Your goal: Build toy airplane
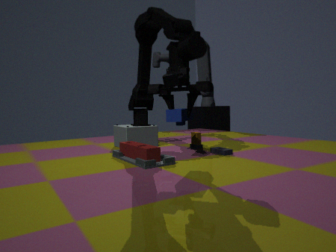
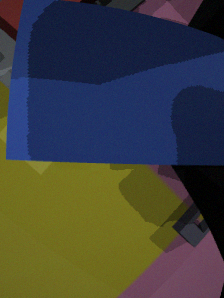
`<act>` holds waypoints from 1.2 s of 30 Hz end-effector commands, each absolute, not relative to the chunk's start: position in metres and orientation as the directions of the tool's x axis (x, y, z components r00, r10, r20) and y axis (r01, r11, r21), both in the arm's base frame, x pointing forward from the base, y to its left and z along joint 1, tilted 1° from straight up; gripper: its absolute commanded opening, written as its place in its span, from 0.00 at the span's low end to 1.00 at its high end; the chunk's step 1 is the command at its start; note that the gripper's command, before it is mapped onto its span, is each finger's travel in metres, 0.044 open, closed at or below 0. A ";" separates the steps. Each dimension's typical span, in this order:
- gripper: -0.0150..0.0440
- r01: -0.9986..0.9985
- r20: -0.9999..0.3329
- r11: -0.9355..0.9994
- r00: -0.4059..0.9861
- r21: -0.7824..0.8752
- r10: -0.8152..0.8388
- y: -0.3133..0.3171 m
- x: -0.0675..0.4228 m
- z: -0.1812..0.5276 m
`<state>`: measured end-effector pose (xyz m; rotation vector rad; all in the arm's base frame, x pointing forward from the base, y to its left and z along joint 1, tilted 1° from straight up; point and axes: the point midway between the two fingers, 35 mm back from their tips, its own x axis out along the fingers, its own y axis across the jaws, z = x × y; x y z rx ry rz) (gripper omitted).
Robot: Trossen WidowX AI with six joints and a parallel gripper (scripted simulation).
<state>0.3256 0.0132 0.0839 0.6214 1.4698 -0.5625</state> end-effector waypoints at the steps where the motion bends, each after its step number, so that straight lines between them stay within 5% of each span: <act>1: 0.25 0.732 -0.999 0.680 0.031 0.038 0.021 0.002 0.323 0.082; 36: 0.30 0.987 -1.000 0.156 0.025 0.026 0.011 -0.095 0.287 0.060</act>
